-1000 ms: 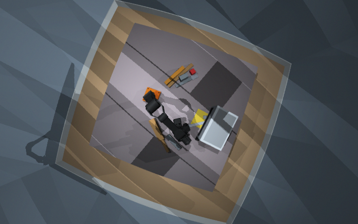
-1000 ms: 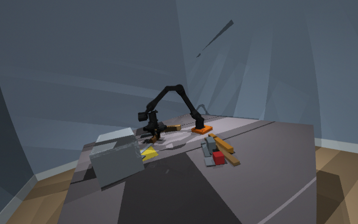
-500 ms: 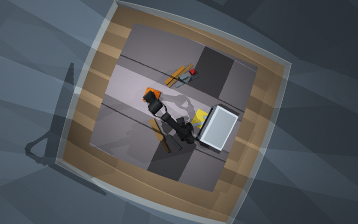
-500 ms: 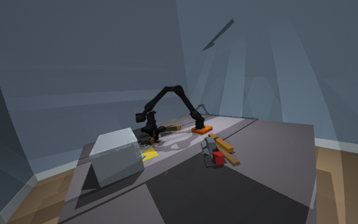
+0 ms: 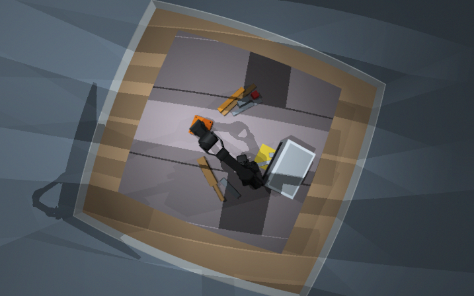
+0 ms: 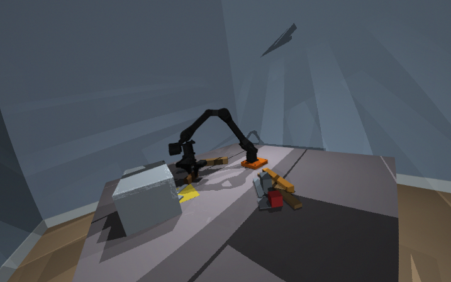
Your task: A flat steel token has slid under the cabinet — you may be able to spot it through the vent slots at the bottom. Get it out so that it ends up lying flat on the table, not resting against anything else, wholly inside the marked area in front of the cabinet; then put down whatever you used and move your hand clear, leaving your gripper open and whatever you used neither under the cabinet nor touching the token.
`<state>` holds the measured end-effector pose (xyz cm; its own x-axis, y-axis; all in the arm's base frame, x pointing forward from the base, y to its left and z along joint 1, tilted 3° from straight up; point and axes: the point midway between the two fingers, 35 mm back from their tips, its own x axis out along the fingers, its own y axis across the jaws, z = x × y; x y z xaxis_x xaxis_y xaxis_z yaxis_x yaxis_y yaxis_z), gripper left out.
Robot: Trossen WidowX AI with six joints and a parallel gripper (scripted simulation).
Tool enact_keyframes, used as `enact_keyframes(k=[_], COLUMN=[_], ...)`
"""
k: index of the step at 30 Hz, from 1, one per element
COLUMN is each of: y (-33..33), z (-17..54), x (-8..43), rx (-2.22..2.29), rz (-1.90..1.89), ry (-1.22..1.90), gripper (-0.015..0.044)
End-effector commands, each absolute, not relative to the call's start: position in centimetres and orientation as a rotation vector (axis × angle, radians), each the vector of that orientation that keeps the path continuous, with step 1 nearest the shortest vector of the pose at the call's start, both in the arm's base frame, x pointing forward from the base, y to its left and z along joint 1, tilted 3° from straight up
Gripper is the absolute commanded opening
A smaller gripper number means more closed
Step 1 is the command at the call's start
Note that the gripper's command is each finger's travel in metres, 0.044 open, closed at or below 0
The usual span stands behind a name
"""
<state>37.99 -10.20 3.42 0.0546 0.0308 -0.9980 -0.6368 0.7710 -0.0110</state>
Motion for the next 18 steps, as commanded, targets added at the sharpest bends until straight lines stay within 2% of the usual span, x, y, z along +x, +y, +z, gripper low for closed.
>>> enact_keyframes(k=[1, 18], y=[-9.88, -9.03], z=[3.40, 3.26], x=[37.98, 37.13], rx=[-0.527, -0.526], rz=[0.543, 0.544], ry=[1.439, 1.440], gripper=[0.0000, 0.0000])
